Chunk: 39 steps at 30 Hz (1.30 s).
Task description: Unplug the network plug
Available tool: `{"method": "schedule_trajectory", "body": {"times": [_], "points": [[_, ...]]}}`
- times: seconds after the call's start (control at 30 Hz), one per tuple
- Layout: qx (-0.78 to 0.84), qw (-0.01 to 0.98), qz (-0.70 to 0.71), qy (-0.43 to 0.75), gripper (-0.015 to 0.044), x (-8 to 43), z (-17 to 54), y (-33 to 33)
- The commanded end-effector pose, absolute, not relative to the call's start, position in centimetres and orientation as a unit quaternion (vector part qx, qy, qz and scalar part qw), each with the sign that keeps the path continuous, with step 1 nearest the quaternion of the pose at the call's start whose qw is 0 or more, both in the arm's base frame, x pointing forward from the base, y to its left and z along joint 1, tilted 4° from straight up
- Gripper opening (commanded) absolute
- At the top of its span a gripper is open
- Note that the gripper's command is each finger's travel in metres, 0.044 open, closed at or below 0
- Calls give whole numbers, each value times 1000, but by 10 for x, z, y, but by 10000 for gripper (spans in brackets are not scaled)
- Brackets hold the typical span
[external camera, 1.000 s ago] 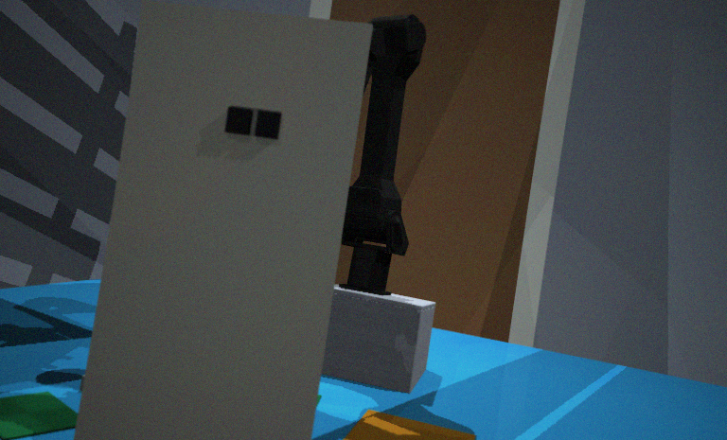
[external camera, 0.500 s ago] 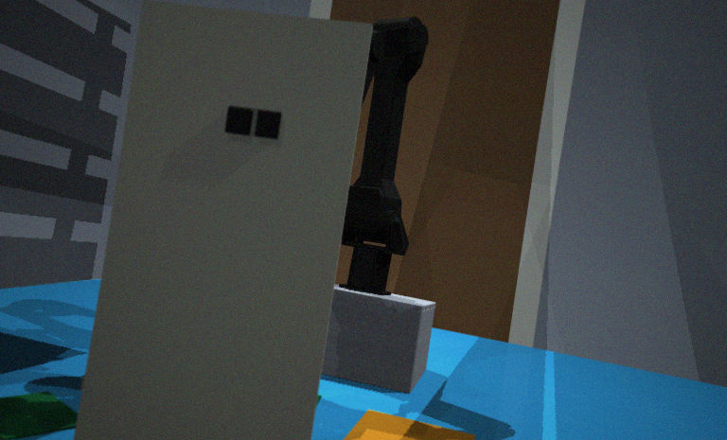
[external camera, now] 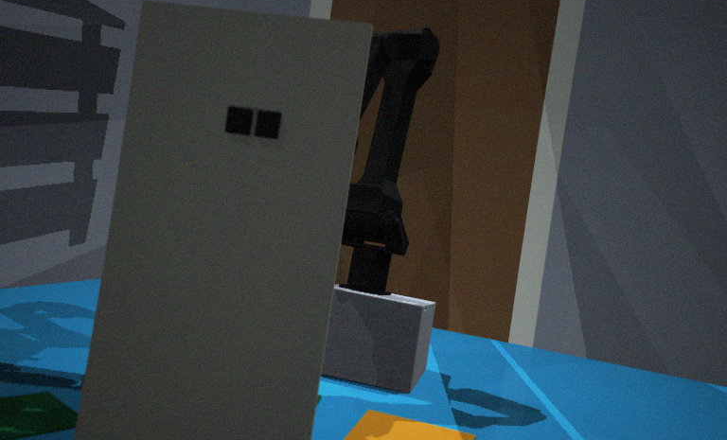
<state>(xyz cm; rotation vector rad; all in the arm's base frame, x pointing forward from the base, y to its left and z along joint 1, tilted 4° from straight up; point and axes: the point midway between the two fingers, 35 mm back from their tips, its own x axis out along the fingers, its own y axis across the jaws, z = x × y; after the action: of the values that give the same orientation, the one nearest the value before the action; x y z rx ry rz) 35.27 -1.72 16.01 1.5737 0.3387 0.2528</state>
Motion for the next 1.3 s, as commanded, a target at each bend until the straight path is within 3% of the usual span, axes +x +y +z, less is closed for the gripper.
{"method": "schedule_trajectory", "body": {"times": [0.0,0.63,1.27], "points": [[701,688,115,151,0,352,168,-18],[701,687,114,153,0,338,199,-16],[716,650,40,254,0,337,138,38]]}}
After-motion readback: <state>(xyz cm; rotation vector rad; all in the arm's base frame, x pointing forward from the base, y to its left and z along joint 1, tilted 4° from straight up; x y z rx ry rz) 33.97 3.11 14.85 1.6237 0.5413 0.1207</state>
